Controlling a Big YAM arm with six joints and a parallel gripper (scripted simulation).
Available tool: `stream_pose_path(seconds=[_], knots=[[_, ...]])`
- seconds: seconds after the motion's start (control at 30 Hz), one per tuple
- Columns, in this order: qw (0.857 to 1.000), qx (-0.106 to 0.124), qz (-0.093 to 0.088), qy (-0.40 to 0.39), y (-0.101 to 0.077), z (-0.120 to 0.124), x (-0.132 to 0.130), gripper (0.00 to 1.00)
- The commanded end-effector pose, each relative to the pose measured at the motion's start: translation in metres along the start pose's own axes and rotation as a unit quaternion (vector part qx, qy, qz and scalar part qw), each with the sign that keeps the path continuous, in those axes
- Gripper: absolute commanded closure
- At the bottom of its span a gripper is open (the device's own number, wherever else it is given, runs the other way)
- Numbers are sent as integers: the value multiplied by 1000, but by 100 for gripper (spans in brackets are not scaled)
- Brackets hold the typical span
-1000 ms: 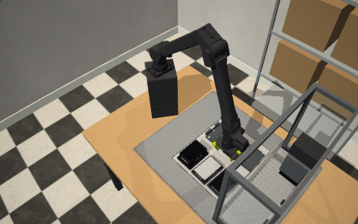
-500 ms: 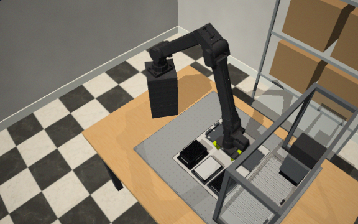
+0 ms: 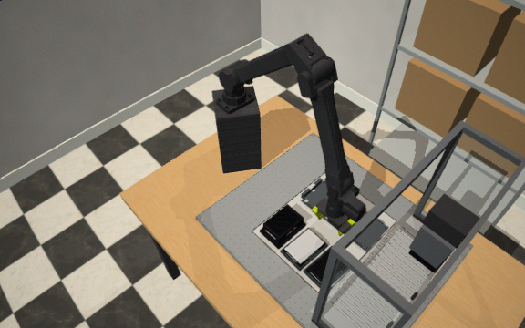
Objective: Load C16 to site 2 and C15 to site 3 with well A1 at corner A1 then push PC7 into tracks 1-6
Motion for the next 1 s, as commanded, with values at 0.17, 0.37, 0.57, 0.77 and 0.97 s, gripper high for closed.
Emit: stream_pose_path(seconds=[0.17,0.37,0.57,0.77,0.97], knots=[[1000,-7,11,1,2,-17,-10,0],[1000,-7,11,1,2,-19,-10,0],[1000,-7,11,1,1,-20,-10,0],[1000,-7,11,1,1,-22,-10,0],[1000,-7,11,1,1,-24,-9,0]])
Point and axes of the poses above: the point where the finger pads meet when closed, its own y axis out along the fingers, its own x axis across the jaws, z = x × y, the point moved 2 cm from there along -y, back along the fingers, and after that the axes turned 13 degrees about y, right-handed, at the moved point
